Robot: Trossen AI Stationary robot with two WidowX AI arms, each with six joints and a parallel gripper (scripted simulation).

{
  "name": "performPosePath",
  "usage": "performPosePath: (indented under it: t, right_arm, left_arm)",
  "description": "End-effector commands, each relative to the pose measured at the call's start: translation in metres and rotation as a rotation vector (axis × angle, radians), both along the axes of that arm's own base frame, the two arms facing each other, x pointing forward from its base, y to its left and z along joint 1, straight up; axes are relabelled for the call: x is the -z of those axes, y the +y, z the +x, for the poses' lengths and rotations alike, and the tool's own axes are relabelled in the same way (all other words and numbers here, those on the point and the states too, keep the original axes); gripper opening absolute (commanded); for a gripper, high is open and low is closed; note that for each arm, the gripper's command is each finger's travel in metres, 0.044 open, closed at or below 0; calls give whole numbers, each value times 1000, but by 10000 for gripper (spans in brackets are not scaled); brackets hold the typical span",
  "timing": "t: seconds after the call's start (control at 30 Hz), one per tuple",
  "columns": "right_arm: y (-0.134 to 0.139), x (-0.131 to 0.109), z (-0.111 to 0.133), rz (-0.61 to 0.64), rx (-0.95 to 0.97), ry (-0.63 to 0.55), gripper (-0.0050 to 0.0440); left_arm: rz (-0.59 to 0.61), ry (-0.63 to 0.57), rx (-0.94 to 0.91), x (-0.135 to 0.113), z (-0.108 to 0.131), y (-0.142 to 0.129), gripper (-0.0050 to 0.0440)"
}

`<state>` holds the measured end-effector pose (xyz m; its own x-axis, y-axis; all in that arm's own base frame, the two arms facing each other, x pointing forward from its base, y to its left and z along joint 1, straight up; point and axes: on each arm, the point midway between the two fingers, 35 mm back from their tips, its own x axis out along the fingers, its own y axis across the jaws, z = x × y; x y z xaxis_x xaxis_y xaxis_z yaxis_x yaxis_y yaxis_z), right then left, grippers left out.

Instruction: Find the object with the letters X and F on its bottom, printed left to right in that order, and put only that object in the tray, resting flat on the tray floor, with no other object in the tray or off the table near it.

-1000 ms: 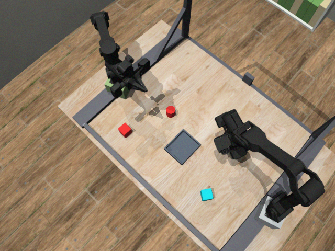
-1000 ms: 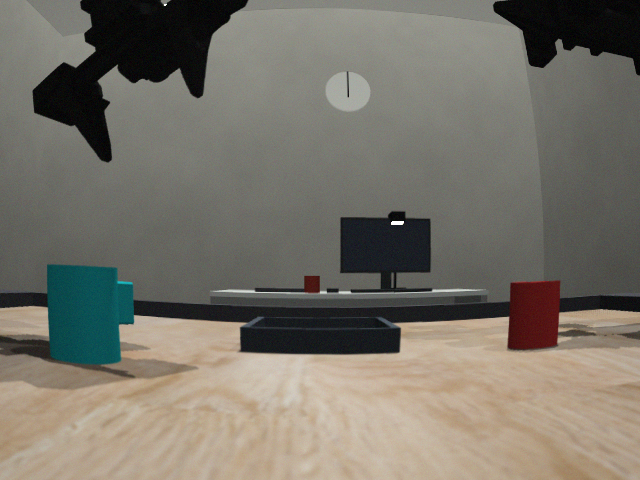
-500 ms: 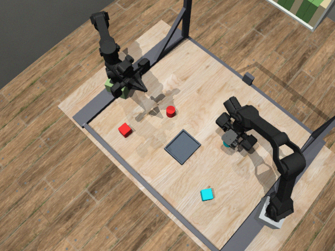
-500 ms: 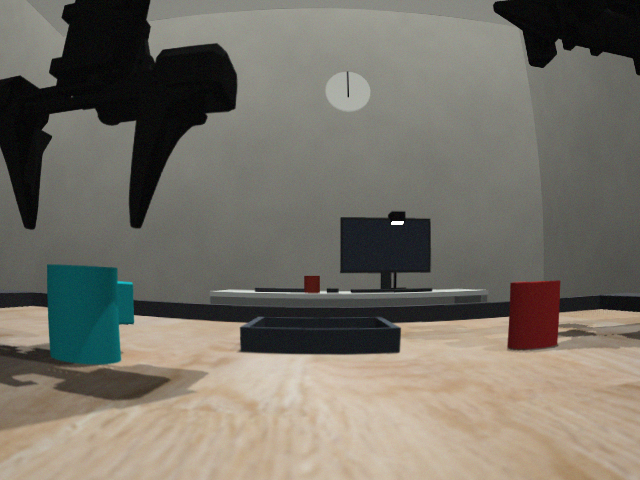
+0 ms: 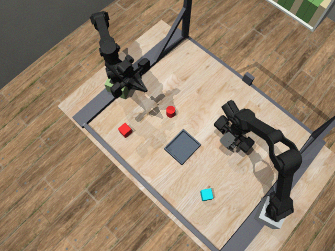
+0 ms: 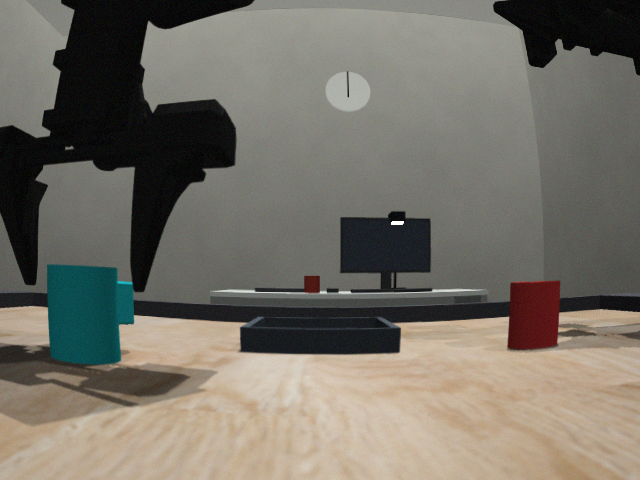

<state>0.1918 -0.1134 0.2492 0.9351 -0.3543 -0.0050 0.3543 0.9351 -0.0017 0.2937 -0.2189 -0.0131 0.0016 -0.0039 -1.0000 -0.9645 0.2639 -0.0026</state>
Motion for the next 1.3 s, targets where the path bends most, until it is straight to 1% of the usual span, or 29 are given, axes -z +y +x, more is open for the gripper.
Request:
performPosePath:
  t: [0.0,0.2,0.53,0.63,0.67,0.73,0.83,0.87,1.23,1.27]
  right_arm:
    - [1,-7,-1,-8,1,-12,-50]
    - [1,-7,-1,-8,1,-12,-50]
    - [1,-7,-1,-8,1,-12,-50]
    - [1,-7,-1,-8,1,-12,-50]
    - [1,-7,-1,-8,1,-12,-50]
    - [1,-7,-1,-8,1,-12,-50]
    - [1,-7,-1,-8,1,-12,-50]
    - [1,-7,-1,-8,1,-12,-50]
    - [1,-7,-1,-8,1,-12,-50]
    - [1,-7,-1,-8,1,-12,-50]
  left_arm:
    - [5,-2,-3,20,1,1,400]
    - [-10,-20,-3,14,5,-3,400]
    - [-6,-14,-3,30,4,-1,400]
    - [-3,-11,-3,31,3,-1,400]
    - [-3,-11,-3,31,3,-1,376]
    - [-3,-11,-3,31,3,-1,376]
    - [-5,-13,-3,30,4,-2,304]
    - [-5,-13,-3,30,4,-1,304]
    - [-5,-13,-3,30,4,-1,231]
    - [-5,-13,-3,30,4,-1,231]
